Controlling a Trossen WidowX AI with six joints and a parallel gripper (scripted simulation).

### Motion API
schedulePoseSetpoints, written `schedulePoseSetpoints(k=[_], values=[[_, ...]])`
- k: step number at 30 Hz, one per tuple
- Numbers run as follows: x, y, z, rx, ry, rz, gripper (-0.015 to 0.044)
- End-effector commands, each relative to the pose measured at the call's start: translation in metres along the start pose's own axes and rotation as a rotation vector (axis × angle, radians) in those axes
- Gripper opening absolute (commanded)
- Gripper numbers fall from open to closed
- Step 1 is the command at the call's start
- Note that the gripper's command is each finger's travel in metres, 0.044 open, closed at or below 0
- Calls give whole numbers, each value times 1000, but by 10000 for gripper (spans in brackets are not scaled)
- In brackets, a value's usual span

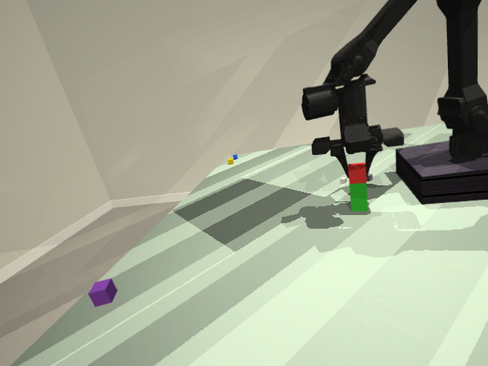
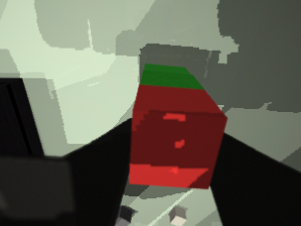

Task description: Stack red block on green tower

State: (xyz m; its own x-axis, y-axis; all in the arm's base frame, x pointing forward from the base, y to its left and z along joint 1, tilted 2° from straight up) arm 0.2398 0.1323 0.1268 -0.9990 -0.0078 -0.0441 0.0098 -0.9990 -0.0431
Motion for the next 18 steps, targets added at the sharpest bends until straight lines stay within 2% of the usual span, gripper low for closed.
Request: schedulePoseSetpoints(k=[1, 18], values=[[0, 0, -1, 2, -1, -4, 0], [0, 0, 3, 2, -1, -4, 0]])
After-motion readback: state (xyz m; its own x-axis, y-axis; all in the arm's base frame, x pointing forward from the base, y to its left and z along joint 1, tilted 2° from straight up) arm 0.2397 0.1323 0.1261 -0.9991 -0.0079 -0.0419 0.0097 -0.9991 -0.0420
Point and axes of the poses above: the point midway between the two fingers, 35 mm back from their tips, its own z axis back along the fingers, its own x axis across the jaws, y = z × x, the point moved 7 cm from there along z, back along the fingers, and after that the axes turned 5 degrees about -z, right-handed, at the moved point
